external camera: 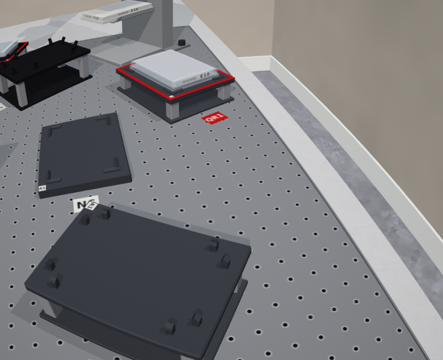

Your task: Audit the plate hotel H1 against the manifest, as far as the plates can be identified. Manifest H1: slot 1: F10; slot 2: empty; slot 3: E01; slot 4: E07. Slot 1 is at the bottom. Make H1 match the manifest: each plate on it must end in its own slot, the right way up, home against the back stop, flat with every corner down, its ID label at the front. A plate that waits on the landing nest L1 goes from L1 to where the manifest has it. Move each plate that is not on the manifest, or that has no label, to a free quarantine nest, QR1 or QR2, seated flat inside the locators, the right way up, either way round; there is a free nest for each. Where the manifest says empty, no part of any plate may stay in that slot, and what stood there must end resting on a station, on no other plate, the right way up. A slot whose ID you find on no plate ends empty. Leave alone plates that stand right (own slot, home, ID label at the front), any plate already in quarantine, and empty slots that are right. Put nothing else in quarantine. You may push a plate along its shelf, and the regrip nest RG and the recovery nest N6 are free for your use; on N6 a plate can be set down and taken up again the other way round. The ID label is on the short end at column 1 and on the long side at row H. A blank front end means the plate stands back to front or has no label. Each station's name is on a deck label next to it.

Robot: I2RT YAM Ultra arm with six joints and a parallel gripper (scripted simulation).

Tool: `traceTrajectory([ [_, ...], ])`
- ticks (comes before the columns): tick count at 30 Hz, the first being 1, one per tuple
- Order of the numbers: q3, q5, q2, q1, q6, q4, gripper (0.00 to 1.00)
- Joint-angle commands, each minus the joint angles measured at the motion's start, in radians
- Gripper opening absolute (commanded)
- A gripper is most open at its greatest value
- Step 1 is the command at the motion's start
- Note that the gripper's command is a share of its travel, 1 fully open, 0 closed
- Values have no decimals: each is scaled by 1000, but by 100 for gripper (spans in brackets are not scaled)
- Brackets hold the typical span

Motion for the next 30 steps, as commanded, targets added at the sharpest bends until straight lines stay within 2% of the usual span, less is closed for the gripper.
traceTrajectory([
  [1,48,-22,-4,-14,-15,-59,100],
  [7,133,-41,11,-42,-36,-136,100],
  [9,133,-41,11,-42,-36,-136,100],
  [11,164,-47,18,-52,-44,-162,100],
  [15,226,-61,31,-72,-60,-166,100],
  [16,194,-43,30,-64,-49,-158,100],
  [30,210,-44,38,-71,-54,-167,100],
])
